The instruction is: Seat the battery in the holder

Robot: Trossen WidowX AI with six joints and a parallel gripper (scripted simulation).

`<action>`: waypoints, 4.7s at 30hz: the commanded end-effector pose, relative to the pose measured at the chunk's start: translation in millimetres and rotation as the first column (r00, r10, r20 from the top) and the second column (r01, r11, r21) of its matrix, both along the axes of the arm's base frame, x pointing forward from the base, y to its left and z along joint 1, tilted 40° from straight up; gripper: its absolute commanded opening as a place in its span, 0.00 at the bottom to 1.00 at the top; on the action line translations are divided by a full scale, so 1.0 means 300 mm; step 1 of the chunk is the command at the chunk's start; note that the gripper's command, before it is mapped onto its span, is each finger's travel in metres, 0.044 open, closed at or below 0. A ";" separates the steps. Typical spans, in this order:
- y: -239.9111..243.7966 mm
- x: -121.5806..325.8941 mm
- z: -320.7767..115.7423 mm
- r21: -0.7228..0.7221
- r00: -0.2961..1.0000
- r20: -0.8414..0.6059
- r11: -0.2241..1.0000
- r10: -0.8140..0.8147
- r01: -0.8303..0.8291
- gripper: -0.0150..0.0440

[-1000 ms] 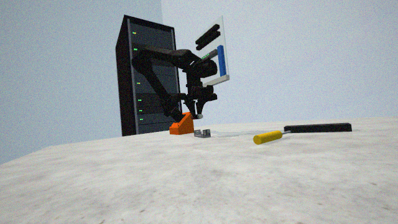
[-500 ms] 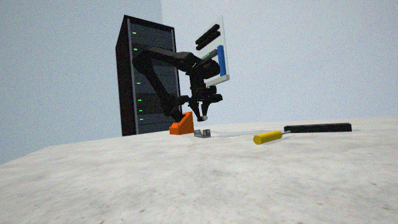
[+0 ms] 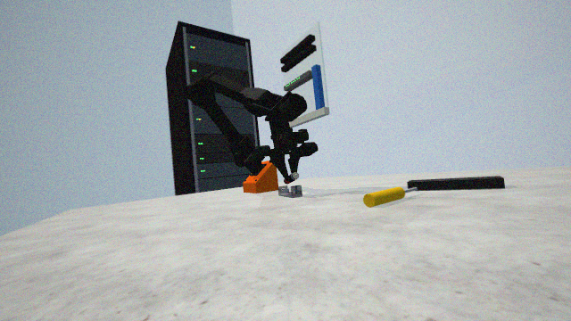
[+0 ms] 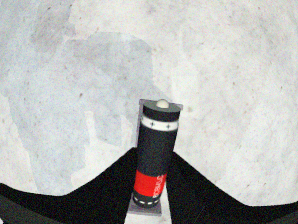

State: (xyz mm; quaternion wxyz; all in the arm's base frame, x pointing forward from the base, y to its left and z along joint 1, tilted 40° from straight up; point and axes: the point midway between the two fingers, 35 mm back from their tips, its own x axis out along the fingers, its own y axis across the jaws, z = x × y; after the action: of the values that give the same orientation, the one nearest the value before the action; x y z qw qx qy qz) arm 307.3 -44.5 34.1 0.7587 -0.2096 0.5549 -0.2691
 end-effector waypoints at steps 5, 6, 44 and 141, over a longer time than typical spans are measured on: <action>-0.013 -0.003 -0.005 -0.008 0.999 0.028 1.000 0.029 -0.029 0.35; -0.014 -0.003 -0.006 -0.008 0.999 0.031 0.999 0.033 -0.032 0.35; -0.040 -0.027 -0.051 -0.046 0.968 0.184 0.985 0.173 -0.167 0.35; -0.064 -0.053 -0.098 0.039 1.000 -0.028 0.999 -0.003 0.004 0.35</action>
State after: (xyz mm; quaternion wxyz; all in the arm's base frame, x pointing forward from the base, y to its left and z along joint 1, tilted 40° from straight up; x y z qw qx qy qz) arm 294.7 -64.0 8.3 0.7621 -0.2009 0.5587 -0.2582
